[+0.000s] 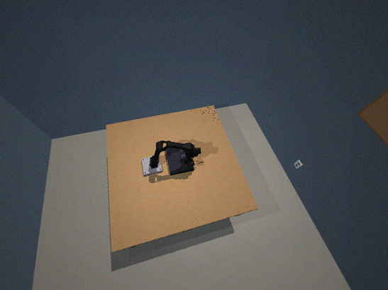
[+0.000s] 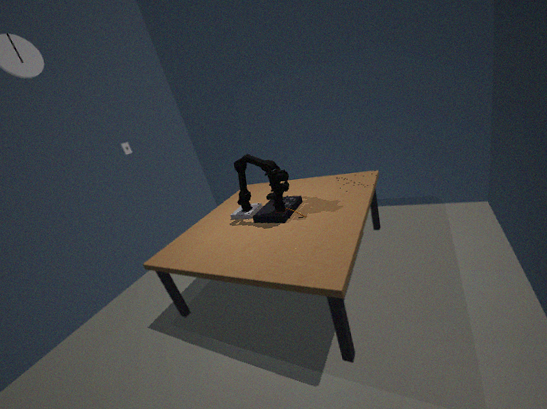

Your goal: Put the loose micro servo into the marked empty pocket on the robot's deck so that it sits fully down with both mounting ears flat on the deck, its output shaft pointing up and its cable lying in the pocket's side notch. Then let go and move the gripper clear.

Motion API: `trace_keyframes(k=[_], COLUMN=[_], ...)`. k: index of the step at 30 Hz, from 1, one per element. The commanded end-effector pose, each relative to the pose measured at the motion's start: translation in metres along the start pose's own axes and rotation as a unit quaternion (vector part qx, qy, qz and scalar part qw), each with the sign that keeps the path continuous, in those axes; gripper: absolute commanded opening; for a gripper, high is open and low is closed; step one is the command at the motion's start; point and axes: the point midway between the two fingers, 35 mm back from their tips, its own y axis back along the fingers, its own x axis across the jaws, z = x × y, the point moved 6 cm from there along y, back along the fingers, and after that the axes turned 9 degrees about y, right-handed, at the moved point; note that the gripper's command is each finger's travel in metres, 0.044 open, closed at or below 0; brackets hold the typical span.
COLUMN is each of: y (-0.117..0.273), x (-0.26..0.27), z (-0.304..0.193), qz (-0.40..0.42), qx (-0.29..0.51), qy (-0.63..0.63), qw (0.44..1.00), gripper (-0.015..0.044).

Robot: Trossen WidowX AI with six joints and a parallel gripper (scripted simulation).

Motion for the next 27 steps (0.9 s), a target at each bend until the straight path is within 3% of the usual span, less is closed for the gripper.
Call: trace_keyframes(k=[1, 27], y=[-0.002, -0.027], x=[0.000, 0.000], z=[0.000, 0.000], qz=[-0.001, -0.001], qx=[0.000, 0.000], qy=[-0.002, -0.002], qw=[1.000, 1.000], gripper=[0.0000, 0.0000])
